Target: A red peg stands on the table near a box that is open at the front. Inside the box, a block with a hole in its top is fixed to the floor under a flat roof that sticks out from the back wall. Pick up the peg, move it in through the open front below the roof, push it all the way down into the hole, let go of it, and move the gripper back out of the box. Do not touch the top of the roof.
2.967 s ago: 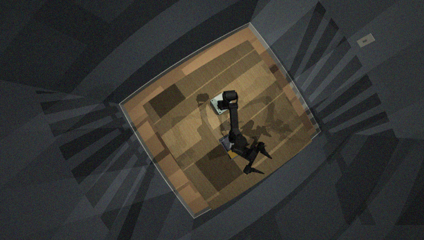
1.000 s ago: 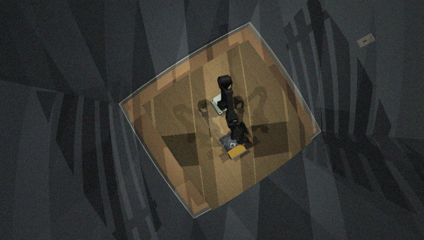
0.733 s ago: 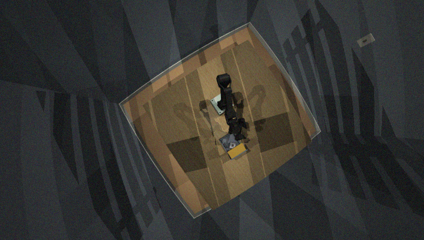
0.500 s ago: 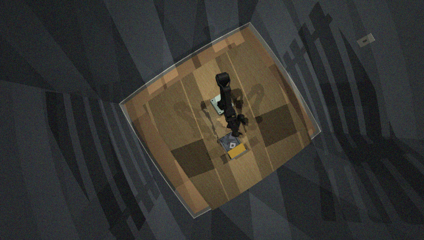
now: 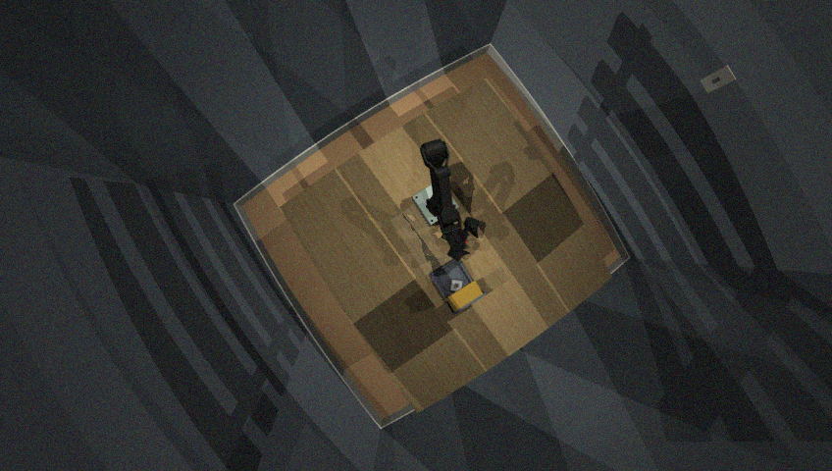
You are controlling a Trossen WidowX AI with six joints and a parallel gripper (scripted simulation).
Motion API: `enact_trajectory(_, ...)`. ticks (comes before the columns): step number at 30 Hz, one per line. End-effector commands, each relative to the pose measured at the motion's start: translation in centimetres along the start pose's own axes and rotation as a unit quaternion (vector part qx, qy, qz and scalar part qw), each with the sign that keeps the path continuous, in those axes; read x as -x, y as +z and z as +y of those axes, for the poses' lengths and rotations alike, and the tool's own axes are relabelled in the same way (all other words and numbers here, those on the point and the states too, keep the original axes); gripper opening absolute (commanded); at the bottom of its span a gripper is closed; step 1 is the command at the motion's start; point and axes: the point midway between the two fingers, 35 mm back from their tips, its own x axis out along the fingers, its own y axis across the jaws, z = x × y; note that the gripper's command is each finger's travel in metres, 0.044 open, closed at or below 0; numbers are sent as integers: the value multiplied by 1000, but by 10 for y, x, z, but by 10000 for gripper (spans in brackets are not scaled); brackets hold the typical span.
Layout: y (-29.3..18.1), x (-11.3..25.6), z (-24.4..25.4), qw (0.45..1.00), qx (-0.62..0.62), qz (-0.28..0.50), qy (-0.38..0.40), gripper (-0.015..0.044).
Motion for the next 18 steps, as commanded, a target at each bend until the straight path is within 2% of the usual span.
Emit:
enact_trajectory(1, 2, 1, -4, 1000, -3, -3, 1, 282)
enact_trajectory(4, 3, 1, -4, 1000, -3, -3, 1, 220)
enact_trajectory(18, 5, -2, -3, 1000, -4, -4, 0, 220)
